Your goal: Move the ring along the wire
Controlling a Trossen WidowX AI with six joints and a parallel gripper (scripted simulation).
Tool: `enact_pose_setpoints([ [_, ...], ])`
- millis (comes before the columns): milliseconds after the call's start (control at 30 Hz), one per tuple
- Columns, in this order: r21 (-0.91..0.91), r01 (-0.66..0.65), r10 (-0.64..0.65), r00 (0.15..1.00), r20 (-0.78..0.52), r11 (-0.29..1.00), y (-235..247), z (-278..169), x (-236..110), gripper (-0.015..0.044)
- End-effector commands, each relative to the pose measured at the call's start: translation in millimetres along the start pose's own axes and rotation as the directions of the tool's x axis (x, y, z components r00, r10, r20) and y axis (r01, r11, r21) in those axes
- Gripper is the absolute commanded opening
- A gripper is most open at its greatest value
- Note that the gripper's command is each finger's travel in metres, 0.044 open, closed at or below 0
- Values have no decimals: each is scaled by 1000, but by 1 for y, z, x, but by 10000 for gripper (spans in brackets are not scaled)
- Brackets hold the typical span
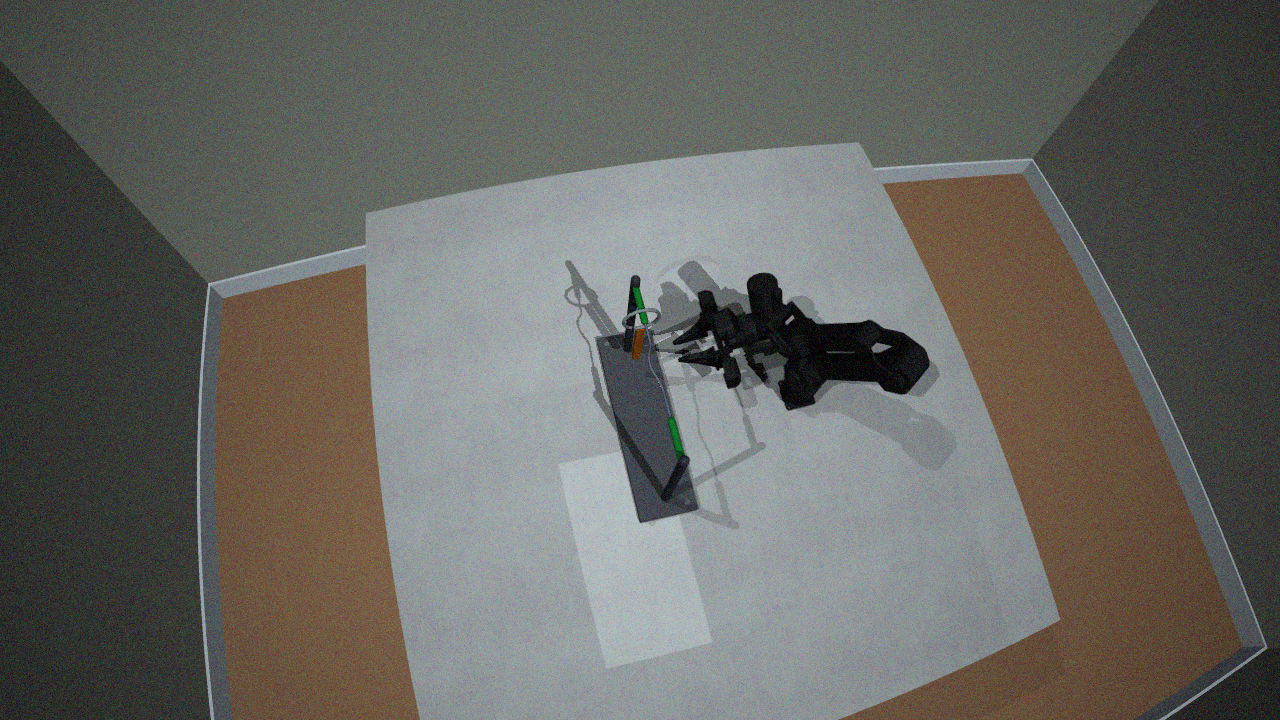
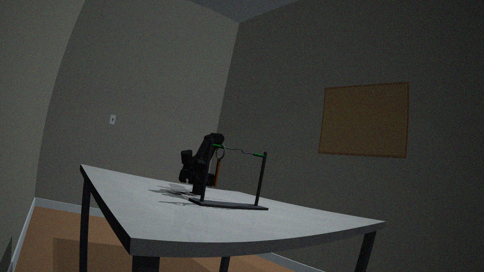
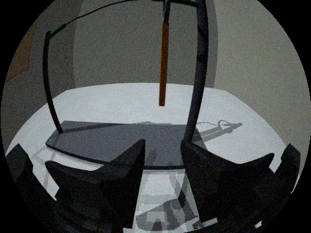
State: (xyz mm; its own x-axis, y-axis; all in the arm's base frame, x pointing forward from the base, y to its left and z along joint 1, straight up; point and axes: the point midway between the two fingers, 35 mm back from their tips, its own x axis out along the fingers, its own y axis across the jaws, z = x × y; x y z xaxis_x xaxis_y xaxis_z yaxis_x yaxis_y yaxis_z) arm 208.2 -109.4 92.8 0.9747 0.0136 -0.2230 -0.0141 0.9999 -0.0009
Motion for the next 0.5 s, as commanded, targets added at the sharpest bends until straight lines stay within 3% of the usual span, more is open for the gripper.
enact_pose_setpoints([
  [0, -6, 9, -9, 1000, 12, 1000, -1, 13, 11, 160],
  [200, -7, 22, -21, 998, 59, 1000, 1, 39, 26, 160],
  [467, -7, 22, -22, 998, 61, 1000, -3, 40, 29, 160],
])
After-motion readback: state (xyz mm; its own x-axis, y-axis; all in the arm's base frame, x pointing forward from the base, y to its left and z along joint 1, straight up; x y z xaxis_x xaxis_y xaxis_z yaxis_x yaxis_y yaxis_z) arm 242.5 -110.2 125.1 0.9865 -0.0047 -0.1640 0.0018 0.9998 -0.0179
